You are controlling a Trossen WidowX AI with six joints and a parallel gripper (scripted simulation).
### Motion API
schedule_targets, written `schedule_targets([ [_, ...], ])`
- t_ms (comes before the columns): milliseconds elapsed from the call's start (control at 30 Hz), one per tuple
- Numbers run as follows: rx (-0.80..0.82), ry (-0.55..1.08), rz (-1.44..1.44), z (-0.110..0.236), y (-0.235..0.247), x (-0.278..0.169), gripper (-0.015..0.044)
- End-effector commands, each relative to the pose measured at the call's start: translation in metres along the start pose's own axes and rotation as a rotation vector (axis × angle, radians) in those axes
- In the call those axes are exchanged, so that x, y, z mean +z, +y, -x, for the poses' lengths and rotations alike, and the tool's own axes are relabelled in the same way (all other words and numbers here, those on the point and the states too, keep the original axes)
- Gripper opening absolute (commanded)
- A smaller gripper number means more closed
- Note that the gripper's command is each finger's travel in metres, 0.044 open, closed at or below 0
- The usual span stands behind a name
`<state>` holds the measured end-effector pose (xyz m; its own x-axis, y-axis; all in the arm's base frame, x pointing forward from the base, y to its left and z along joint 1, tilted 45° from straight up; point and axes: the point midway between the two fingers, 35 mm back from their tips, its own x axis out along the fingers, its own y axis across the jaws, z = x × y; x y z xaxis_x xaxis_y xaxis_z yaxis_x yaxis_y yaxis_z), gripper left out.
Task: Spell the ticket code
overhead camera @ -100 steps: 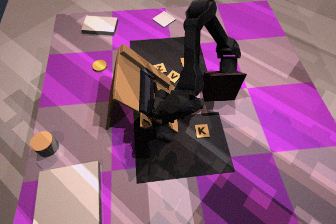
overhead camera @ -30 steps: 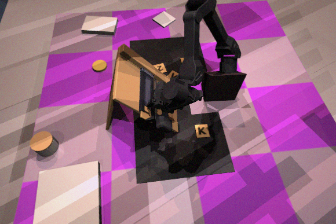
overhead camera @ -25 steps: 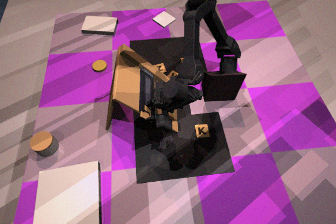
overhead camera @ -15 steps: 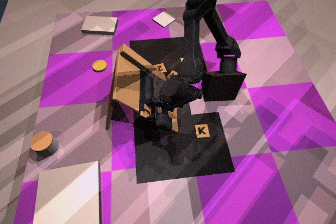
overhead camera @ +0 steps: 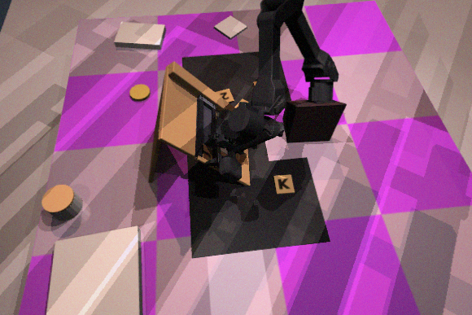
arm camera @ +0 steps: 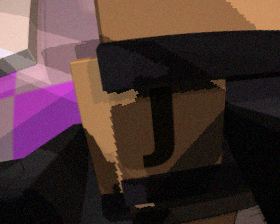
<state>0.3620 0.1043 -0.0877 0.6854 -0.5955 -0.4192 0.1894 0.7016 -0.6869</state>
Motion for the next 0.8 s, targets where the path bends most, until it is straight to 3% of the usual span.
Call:
schedule_targets([
  [0, 0.003, 0.002, 0.007, 0.0, -0.001, -0.001, 0.0],
  [767, 0.002, 0.002, 0.008, 0.0, -0.013, 0.0, 0.0],
])
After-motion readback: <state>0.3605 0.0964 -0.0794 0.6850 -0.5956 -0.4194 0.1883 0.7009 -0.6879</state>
